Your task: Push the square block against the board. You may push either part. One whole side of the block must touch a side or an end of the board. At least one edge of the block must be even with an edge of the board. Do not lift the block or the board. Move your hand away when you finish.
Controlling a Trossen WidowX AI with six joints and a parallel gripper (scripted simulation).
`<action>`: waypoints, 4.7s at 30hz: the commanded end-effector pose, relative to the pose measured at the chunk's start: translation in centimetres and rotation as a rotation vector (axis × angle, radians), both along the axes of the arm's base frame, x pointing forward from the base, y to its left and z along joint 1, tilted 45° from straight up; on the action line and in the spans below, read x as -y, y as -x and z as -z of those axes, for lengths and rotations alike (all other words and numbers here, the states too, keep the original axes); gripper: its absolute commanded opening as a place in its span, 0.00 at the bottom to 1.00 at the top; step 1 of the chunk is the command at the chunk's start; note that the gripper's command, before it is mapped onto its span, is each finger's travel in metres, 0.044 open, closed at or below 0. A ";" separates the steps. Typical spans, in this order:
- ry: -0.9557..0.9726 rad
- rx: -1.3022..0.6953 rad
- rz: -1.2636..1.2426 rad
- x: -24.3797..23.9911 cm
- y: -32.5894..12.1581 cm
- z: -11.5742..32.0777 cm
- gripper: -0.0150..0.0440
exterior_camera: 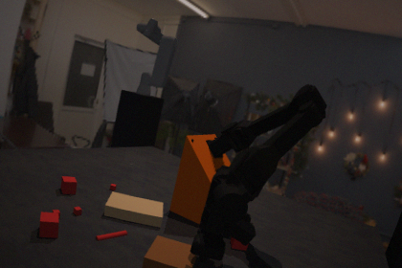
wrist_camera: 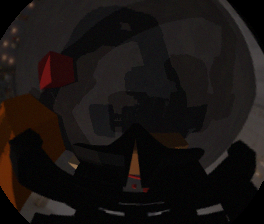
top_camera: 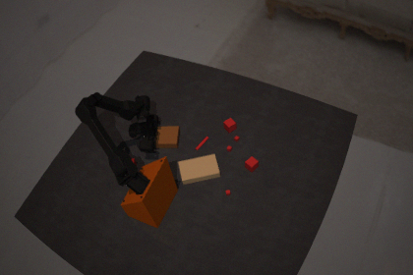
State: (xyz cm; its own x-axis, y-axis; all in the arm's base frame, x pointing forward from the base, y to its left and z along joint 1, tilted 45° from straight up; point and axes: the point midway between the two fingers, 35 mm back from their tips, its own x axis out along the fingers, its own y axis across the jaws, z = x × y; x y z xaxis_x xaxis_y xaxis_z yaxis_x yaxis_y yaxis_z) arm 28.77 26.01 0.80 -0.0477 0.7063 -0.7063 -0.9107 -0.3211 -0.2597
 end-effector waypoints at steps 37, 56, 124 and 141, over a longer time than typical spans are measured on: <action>0.003 0.000 -0.005 1.6 -1.3 1.9 0.25; 0.004 0.001 -0.005 2.3 -2.0 2.7 0.25; 0.003 -0.035 0.033 4.2 -1.8 -3.4 0.25; 0.031 -0.450 0.451 3.9 -7.3 -3.5 0.25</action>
